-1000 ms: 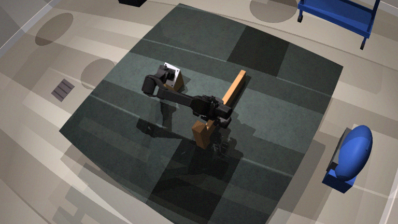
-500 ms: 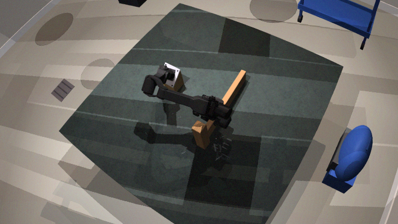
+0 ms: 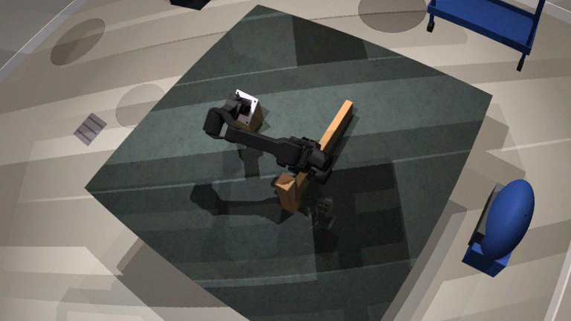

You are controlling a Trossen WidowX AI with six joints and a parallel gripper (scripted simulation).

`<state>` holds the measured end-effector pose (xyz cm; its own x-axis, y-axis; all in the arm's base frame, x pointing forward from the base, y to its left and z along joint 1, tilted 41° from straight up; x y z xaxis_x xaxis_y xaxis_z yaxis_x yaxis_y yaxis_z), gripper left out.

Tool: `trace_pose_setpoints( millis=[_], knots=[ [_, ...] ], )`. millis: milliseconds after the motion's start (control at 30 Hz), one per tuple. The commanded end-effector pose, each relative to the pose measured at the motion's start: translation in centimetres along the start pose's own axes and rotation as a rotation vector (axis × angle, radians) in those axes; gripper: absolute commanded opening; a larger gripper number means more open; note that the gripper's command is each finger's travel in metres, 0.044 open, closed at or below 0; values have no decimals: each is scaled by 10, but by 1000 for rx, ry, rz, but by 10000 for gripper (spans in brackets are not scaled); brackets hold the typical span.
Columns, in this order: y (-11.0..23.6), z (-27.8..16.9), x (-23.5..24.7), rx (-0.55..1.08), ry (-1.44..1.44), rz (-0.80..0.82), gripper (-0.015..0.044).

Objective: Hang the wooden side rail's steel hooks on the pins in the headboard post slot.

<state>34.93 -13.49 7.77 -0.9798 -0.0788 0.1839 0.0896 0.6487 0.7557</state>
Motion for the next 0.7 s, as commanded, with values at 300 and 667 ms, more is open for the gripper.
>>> trace_pose_setpoints(
  millis=[300,667],
  knots=[
    [1,-3,0,12,-4,-8,0],
    [-1,-3,0,12,-4,-8,0]
  ],
)
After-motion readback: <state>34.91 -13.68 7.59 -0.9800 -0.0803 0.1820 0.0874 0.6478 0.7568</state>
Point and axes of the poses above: the point midway between the two fingers, 35 mm back from their tips, its own y axis back along the fingers, its own x axis across the jaws, z = x × y, the point moved 2 cm from there along y, back along the fingers, and after that the axes turned 12 degrees about y, right-handed, at the moved point
